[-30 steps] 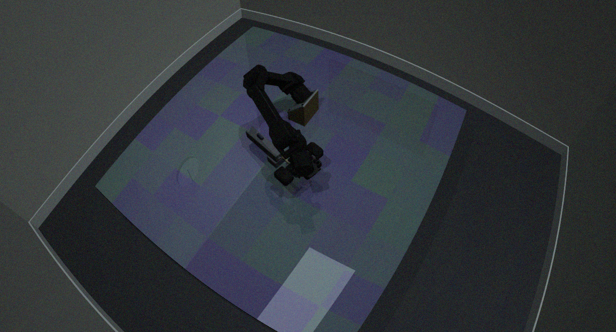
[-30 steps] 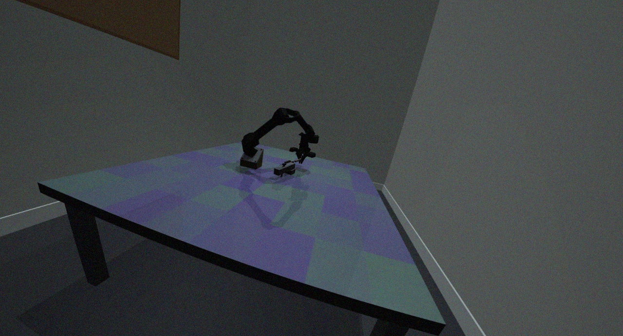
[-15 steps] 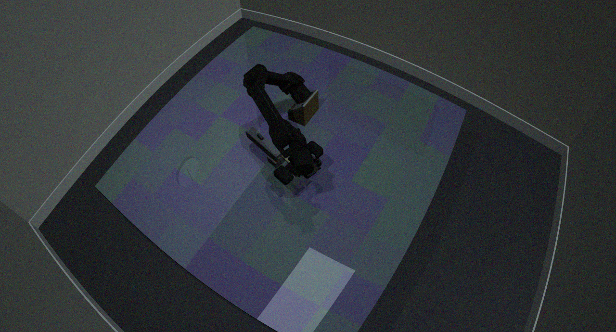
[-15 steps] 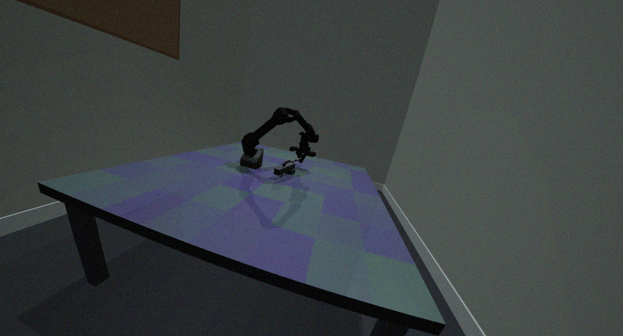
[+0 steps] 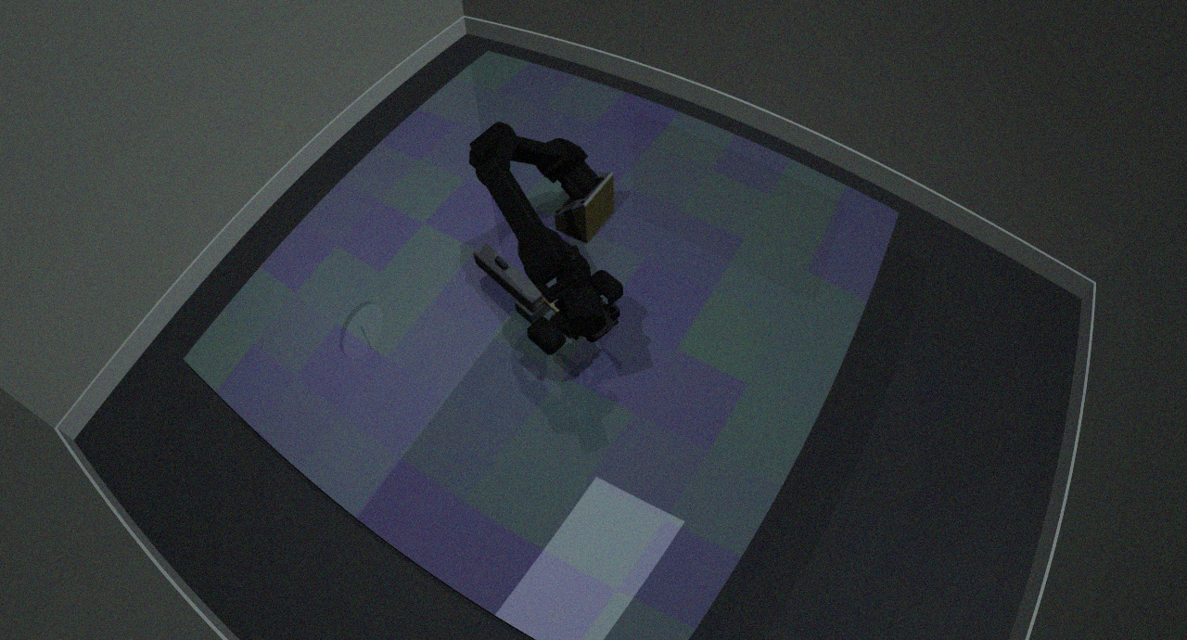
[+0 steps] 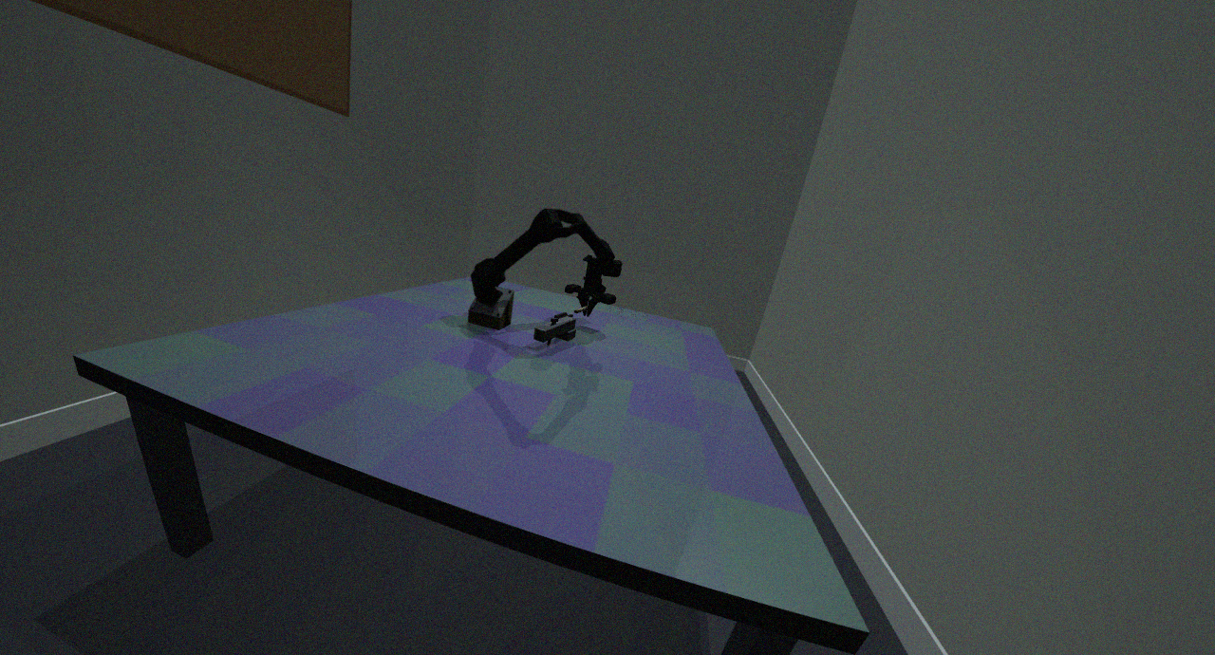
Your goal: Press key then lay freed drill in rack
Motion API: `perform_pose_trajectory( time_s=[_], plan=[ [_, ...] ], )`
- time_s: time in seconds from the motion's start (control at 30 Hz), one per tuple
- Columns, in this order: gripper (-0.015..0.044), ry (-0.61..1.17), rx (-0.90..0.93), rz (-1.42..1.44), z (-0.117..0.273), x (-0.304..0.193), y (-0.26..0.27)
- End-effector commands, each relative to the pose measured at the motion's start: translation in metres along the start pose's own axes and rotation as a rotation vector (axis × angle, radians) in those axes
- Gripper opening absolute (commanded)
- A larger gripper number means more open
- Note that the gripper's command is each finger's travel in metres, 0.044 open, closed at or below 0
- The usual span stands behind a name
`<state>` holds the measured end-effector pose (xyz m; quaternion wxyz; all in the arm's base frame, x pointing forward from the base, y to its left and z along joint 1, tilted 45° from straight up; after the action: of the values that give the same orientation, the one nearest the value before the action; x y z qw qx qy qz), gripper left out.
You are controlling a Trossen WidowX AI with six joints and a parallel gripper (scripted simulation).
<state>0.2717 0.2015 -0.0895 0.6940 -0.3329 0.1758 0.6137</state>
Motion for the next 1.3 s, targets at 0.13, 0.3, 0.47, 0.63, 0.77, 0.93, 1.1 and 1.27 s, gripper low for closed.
perform_pose_trajectory(
  time_s=[0.13,0.3,0.47,0.63,0.77,0.93,1.1,1.27],
  plan=[
    [0.0,-0.004,0.0,-0.002,0.004,0.001,0.001],
    [0.0,-0.004,0.0,-0.002,0.006,0.002,0.001],
    [0.0,-0.004,0.0,-0.002,0.007,0.002,0.001],
    [0.0,-0.004,0.0,-0.002,0.009,0.002,0.001],
    [0.0,-0.004,0.0,-0.002,0.009,0.002,0.003],
    [0.0,-0.005,0.001,-0.002,0.007,0.003,0.013],
    [0.0,-0.005,0.001,-0.002,0.006,0.004,0.021],
    [0.0,-0.005,0.001,-0.001,0.005,0.005,0.028]
  ],
)
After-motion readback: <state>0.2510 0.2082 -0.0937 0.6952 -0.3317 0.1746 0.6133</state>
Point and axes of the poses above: the point midway between the two fingers, 35 mm back from their tips, its own z axis back along the fingers, its own y axis across the jaws, x = y × z, the point moved 3 cm from there along z, back along the fingers, and after that the axes turned 5 degrees about -z, right-handed, at the moved point
